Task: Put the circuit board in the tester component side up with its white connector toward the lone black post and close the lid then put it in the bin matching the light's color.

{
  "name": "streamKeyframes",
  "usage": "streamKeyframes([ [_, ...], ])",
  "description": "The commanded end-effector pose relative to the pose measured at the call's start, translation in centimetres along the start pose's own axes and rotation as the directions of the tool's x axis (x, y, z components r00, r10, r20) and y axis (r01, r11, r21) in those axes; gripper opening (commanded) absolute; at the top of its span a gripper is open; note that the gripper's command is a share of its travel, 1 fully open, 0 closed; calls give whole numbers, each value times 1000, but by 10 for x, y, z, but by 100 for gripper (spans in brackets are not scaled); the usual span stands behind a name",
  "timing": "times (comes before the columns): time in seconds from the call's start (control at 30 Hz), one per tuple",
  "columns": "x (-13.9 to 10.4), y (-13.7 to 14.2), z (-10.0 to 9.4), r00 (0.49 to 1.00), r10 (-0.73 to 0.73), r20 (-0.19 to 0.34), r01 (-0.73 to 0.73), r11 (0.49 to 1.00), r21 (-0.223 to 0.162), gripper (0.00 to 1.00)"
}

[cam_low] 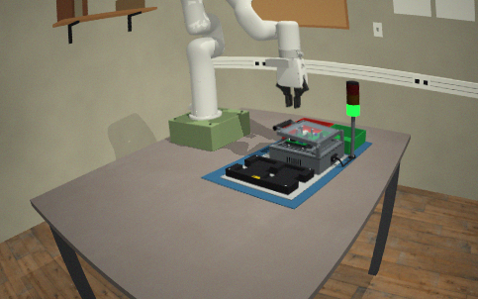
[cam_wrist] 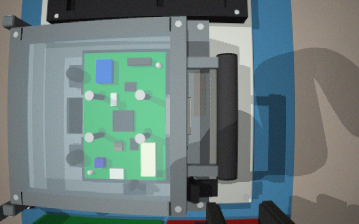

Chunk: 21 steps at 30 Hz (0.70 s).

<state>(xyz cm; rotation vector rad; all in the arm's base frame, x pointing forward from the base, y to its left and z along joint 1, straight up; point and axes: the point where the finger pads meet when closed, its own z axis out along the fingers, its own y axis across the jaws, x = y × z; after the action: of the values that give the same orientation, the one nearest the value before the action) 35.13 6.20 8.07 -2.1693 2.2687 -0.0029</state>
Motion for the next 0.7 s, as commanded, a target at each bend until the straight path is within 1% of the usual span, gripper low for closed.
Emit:
streamKeyframes([
  [0.0,1,-1,-1,1000,0,1,0,1000,3,28],
  [0.13,10,-1,-1,1000,0,1,0,1000,3,28],
  [0.2,10,-1,-1,1000,0,1,0,1000,3,28],
  [0.53,51,0,-1,1000,0,0,0,1000,4,28],
  [0.67,61,0,-1,1000,0,0,0,1000,4,28],
])
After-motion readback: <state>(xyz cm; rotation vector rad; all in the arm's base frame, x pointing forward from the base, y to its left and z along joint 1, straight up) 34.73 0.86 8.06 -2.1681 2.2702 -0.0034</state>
